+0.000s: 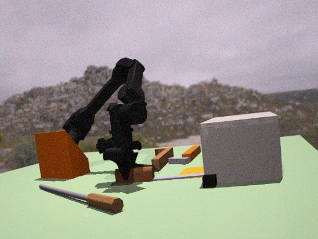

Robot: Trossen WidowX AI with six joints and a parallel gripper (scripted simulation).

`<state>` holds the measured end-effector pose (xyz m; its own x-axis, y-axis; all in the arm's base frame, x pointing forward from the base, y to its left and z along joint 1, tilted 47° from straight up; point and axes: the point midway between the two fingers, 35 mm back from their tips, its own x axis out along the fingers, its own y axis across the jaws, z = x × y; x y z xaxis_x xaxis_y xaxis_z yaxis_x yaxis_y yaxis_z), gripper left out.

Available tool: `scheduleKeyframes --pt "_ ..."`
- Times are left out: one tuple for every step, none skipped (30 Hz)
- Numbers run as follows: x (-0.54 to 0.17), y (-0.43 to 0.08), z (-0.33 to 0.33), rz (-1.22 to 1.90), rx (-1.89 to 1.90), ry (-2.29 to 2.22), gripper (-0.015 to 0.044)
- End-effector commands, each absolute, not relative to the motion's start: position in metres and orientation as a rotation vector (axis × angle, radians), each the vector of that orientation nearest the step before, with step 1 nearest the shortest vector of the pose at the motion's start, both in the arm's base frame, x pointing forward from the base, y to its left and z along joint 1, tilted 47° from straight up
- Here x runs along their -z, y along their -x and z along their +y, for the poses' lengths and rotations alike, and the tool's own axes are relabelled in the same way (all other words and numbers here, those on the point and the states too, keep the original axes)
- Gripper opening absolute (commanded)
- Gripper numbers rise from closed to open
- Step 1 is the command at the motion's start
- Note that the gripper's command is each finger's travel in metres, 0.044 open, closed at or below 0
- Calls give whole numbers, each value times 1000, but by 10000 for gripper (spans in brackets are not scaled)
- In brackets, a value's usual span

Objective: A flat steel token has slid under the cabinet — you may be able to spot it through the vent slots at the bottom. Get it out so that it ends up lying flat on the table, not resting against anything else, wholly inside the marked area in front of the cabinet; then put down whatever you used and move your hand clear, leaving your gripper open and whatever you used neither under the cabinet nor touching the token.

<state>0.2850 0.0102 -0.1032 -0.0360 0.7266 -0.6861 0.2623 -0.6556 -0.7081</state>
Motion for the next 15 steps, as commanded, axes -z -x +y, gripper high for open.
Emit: scheduleKeyframes --pt "101 -294 12 -1043 -1734 1886 0" --pt "101 -296 12 -1043 -1733 1886 0" --pt "101 -297 13 -1043 -1733 1886 0" --pt "101 -298 13 -1043 -1733 1886 0" --pt "100 -299 13 -1043 -1733 1886 0" --pt "100 -300 14 -1043 -1733 1886 0" --pt "100 -302 14 -1043 -1733 1886 0" --pt "100 -303 14 -1043 -1733 1886 0" --pt "99 -304 14 -1043 -1733 1886 0" --pt "99 -306 15 -1043 -1733 1886 0" --pt "99 -307 15 -1043 -1733 1886 0" --pt "99 -308 15 -1043 -1733 1886 0" --pt "98 -309 16 -1043 -1733 1886 0" --pt "98 -311 16 -1043 -1733 1886 0" --pt "98 -312 16 -1043 -1733 1886 0"
